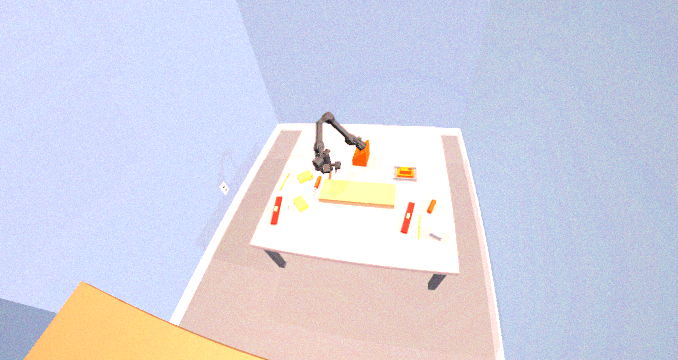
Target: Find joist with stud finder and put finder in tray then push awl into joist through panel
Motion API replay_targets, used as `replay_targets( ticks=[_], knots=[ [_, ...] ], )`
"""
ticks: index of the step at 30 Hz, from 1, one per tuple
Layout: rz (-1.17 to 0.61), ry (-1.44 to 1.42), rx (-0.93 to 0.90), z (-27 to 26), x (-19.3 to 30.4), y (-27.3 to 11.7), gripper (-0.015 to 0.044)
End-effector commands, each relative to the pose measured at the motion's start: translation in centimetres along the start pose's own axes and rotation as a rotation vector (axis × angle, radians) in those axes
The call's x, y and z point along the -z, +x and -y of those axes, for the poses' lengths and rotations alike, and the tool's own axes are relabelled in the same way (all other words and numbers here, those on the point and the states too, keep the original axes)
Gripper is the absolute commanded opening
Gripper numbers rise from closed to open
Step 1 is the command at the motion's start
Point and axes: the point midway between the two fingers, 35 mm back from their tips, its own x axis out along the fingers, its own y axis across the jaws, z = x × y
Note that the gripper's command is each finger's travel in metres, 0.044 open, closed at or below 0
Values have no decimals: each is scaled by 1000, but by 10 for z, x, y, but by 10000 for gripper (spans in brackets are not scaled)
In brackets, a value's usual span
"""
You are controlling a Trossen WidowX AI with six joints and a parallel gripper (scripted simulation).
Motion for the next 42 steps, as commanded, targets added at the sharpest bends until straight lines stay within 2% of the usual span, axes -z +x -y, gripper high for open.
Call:
replay_targets(
  ticks=[1, 20, 42],
  knots=[
    [-48, 38, 27, 12, 27, 3, 440],
    [-48, 39, 26, 7, 18, 4, 440],
    [-48, 39, 26, 8, 16, 40, 440]
  ],
)
